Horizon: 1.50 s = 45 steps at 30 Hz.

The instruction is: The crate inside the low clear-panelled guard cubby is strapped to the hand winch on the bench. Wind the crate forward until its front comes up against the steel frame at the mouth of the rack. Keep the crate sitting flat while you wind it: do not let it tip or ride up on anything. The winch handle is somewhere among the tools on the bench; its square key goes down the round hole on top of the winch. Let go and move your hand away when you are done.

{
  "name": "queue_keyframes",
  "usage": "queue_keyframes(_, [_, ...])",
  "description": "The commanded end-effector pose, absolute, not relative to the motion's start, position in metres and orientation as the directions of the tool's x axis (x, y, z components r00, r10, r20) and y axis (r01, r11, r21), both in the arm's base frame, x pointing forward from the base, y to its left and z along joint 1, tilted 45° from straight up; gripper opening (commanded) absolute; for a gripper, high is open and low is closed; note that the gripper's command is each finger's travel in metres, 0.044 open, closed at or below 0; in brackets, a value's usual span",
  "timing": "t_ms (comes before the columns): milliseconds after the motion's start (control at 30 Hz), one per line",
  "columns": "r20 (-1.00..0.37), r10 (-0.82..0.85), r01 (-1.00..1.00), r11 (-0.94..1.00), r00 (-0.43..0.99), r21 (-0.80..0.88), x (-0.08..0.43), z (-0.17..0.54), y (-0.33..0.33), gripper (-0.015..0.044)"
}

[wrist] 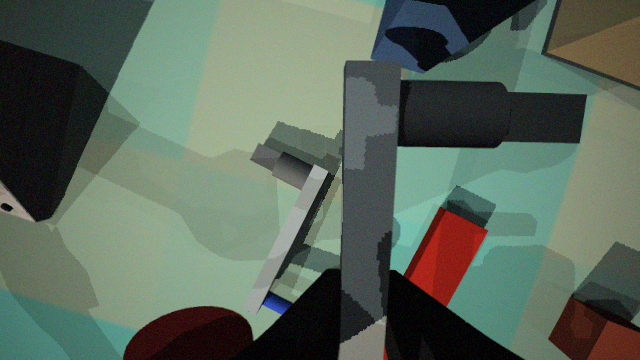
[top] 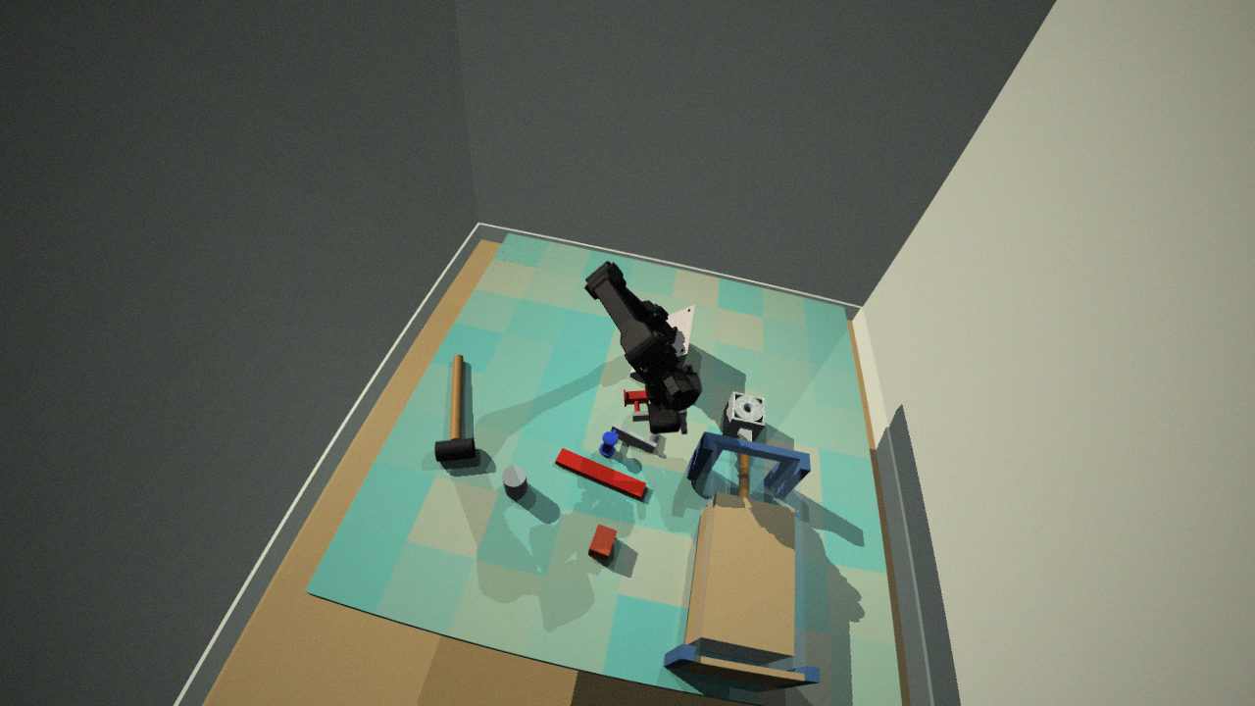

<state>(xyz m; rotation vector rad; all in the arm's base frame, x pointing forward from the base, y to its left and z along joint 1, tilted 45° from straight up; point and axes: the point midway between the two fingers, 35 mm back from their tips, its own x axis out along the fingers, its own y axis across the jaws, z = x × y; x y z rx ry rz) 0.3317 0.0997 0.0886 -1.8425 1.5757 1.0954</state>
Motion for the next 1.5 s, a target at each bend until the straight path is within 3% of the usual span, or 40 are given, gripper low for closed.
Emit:
queue_keyframes(0, [-0.817, -0.577, -0.979, -0.171, 0.011, 0.108, 0.322, 0.07, 0.124, 0.0])
queue_keyframes(733, [-0.794, -0.608, -0.954, 0.239, -0.003, -0.18, 0.272, -0.004, 0.201, 0.0])
queue_keyframes(1467, [-0.743, -0.669, -0.674, 0.546, 0.007, -0.498, 0.196, -0.076, 0.248, 0.0])
